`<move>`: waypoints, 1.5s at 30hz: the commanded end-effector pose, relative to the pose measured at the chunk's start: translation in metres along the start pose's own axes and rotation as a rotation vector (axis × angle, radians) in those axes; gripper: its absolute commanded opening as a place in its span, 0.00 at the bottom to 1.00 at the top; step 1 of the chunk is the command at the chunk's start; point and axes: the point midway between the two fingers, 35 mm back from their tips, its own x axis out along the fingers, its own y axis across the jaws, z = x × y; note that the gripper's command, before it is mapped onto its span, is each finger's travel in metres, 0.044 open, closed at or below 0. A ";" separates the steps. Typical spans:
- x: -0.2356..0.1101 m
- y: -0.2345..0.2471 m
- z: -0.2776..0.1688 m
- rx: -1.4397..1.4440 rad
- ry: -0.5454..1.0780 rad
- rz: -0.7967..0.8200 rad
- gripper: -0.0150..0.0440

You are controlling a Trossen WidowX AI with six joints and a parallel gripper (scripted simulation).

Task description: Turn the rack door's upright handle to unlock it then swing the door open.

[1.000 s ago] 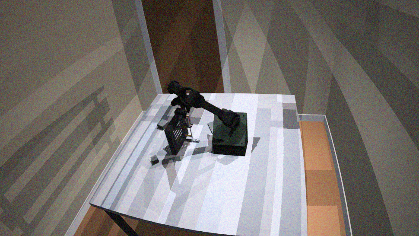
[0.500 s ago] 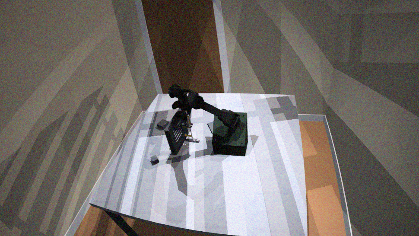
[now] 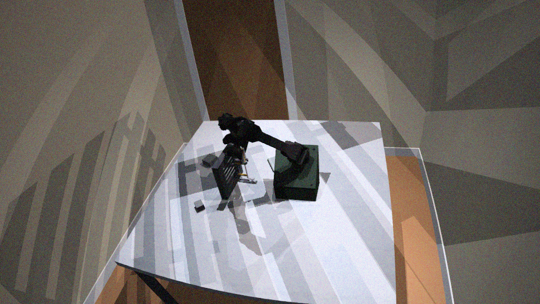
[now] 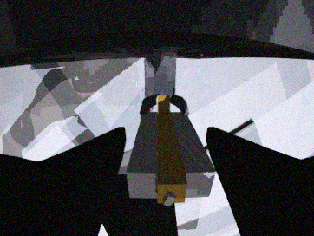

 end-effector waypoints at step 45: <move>0.003 0.000 -0.002 1.116 0.005 0.003 0.28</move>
